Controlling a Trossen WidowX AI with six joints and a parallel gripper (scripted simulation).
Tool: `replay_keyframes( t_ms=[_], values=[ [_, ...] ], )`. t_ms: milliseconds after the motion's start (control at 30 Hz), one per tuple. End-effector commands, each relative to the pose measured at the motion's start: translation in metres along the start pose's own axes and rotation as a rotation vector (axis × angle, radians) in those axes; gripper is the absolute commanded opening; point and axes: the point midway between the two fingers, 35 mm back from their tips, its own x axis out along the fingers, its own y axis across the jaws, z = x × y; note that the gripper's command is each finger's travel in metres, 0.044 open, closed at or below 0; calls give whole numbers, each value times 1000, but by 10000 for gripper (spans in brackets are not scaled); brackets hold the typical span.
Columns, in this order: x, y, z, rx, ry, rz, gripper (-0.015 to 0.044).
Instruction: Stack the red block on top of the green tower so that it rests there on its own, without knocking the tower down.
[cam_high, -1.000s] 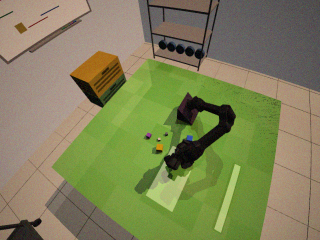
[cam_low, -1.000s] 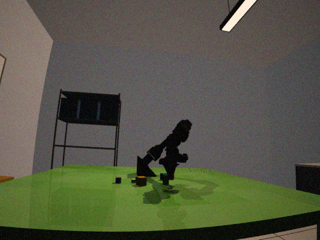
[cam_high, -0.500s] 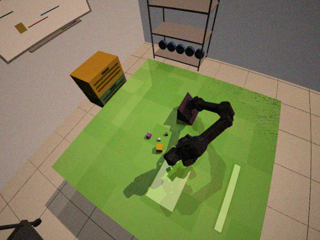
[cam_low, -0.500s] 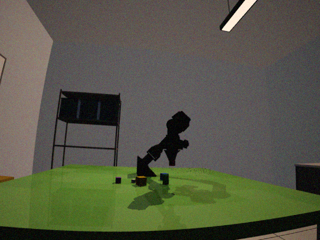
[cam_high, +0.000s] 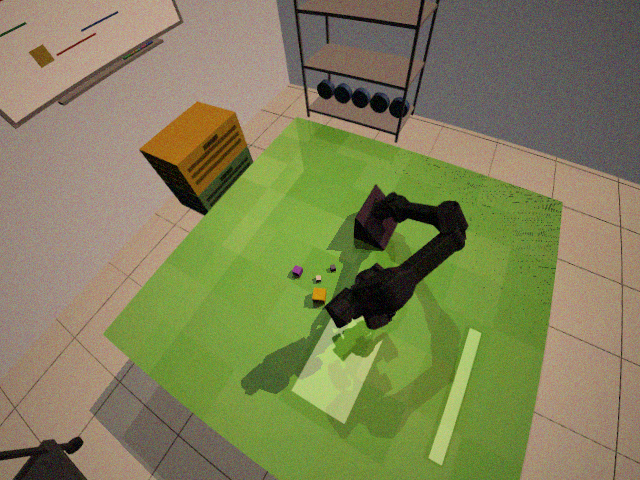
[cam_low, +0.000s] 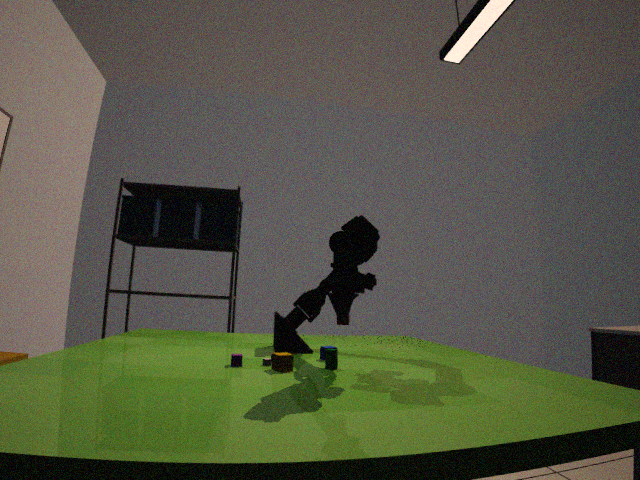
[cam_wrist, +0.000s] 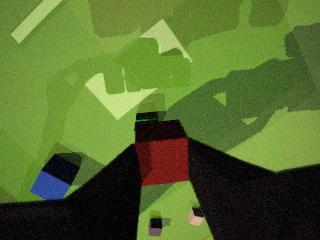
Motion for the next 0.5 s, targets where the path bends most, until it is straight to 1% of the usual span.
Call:
replay_keyframes(
  t_ms=[0, 133, 267, 467],
  values=[
    [-2, 3, -15, 1, 4, -4, 0],
    [-1, 8, -29, 1, 5, -4, 0],
    [-1, 11, -33, 1, 5, -3, 0],
    [22, 10, -33, 1, 4, -4, 0]
  ],
)
